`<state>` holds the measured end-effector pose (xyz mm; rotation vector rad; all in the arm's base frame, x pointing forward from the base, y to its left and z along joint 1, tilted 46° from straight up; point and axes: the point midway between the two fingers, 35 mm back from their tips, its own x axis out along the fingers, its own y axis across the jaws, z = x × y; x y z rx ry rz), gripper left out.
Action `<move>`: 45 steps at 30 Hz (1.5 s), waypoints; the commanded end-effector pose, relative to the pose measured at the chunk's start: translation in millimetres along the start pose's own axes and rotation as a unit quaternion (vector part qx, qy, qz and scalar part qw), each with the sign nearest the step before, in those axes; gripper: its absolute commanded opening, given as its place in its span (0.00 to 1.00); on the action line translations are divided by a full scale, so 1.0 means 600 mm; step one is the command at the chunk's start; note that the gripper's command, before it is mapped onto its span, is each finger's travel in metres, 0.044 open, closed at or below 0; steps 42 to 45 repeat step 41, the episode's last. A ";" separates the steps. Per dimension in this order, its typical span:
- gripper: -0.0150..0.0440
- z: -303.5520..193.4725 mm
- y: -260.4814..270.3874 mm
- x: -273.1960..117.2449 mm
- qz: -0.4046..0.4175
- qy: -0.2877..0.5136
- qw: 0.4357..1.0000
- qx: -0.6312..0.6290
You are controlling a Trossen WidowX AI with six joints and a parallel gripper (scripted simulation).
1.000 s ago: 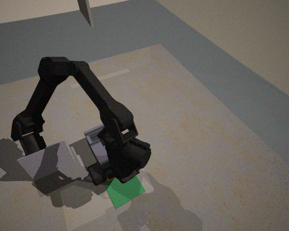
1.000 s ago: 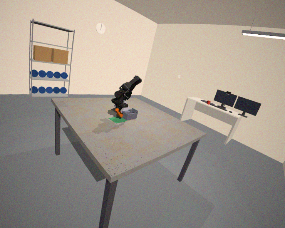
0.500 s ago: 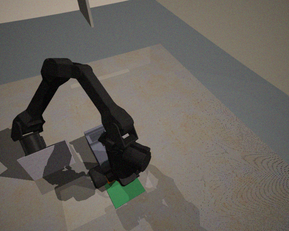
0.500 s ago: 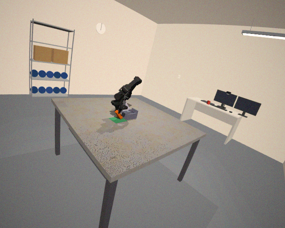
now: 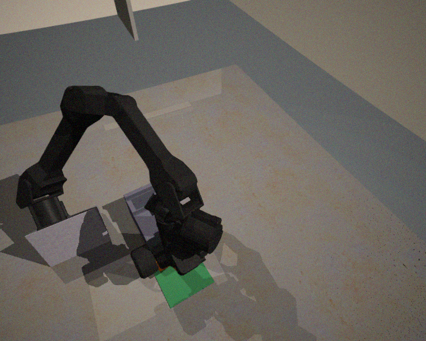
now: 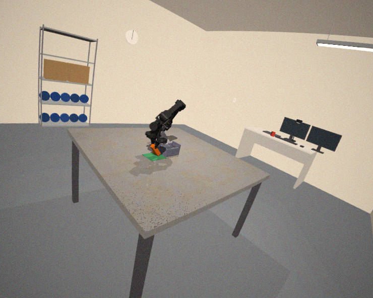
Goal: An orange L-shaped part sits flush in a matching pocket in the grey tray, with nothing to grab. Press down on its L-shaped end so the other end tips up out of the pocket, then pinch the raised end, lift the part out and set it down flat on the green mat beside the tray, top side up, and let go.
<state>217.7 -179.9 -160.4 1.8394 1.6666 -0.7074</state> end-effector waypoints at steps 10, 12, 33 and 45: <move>0.83 0.004 0.003 -0.042 0.000 -0.001 1.000 0.001; 0.92 0.005 0.004 -0.081 0.001 -0.001 1.000 0.002; 0.93 0.006 0.002 -0.136 0.008 -0.007 1.000 0.004; 0.93 0.006 0.002 -0.136 0.008 -0.007 1.000 0.004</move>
